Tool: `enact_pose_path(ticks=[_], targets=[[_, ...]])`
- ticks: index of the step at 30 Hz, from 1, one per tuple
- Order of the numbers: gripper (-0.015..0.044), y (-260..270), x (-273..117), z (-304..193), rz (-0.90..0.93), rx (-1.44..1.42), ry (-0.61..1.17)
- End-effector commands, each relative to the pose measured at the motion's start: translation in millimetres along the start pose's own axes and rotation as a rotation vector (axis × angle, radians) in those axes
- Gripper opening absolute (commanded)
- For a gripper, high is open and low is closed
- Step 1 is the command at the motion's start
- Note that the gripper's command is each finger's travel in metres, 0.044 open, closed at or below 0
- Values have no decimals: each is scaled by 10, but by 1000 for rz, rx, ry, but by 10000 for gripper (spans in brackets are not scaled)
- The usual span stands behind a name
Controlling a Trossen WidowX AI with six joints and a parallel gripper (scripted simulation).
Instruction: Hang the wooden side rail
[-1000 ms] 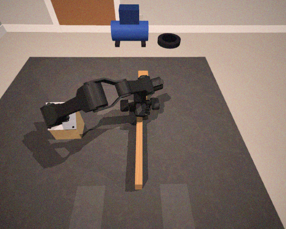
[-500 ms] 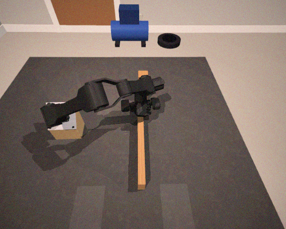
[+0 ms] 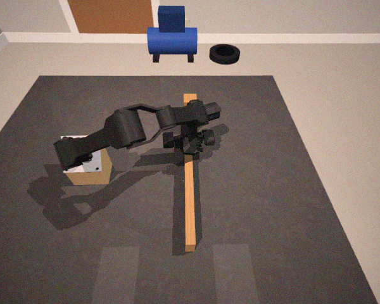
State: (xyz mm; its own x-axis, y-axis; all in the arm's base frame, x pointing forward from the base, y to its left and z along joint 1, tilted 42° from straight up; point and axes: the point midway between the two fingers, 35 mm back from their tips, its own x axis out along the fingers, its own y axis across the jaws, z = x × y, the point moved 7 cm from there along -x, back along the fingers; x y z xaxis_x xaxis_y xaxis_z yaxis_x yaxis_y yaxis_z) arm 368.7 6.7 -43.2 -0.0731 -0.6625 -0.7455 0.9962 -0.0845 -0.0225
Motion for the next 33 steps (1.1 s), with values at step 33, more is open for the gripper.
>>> enact_pose_path(ticks=[33], targets=[[0, 85, -4, 5, 11, 0, -1]])
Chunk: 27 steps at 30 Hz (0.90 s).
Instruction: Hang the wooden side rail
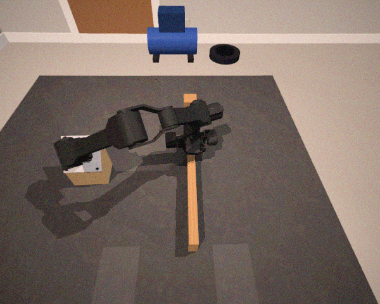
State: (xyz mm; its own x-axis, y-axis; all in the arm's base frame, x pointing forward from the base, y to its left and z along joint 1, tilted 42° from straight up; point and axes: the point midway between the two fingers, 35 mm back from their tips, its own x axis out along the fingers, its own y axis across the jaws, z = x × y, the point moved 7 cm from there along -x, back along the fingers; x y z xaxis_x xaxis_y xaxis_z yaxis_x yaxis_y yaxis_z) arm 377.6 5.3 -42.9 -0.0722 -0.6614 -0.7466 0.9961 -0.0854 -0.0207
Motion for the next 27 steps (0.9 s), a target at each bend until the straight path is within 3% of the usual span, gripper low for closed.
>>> enact_pose_path(ticks=[1, 27], targets=[[0, -7, -5, -3, 14, -3, -4], [0, -9, -48, -4, 15, -3, -4]])
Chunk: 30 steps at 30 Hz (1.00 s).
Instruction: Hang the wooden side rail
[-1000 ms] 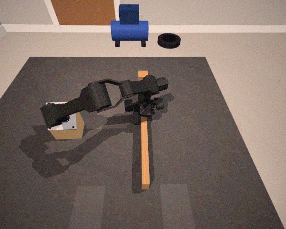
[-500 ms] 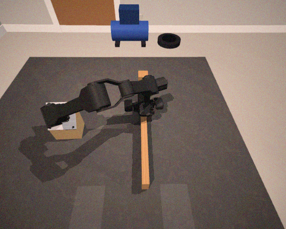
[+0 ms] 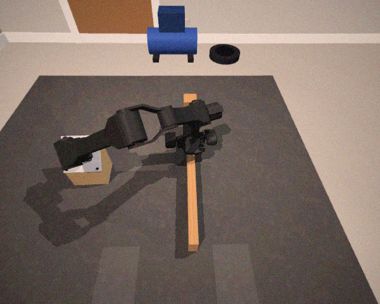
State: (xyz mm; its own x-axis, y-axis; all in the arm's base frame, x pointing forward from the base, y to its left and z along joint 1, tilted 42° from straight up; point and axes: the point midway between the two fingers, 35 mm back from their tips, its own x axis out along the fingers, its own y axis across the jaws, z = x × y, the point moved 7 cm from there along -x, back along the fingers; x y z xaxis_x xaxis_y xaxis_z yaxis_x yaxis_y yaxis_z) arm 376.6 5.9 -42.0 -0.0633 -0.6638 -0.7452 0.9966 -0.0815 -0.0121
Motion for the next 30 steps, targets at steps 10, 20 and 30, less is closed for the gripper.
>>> enact_pose_path(ticks=[10, 20, 30], targets=[[0, 2, -55, -7, 6, -6, -2], [0, 2, -72, -7, 6, -6, -2], [0, 2, -89, -7, 6, -6, -2]])
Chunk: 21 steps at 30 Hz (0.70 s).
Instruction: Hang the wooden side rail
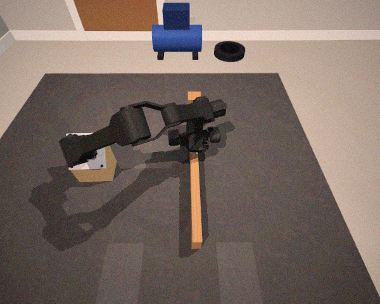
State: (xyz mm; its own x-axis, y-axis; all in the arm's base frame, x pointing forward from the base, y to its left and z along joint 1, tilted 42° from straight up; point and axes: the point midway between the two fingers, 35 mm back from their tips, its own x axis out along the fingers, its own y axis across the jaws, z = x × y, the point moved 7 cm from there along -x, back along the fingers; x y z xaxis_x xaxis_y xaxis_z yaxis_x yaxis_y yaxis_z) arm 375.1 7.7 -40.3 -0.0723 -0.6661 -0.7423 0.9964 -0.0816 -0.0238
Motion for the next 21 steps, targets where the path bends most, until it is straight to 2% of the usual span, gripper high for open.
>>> enact_pose_path(ticks=[1, 21], targets=[[0, 19, -67, -5, 15, 2, 2], [0, 18, -101, -5, 15, 2, 3]])
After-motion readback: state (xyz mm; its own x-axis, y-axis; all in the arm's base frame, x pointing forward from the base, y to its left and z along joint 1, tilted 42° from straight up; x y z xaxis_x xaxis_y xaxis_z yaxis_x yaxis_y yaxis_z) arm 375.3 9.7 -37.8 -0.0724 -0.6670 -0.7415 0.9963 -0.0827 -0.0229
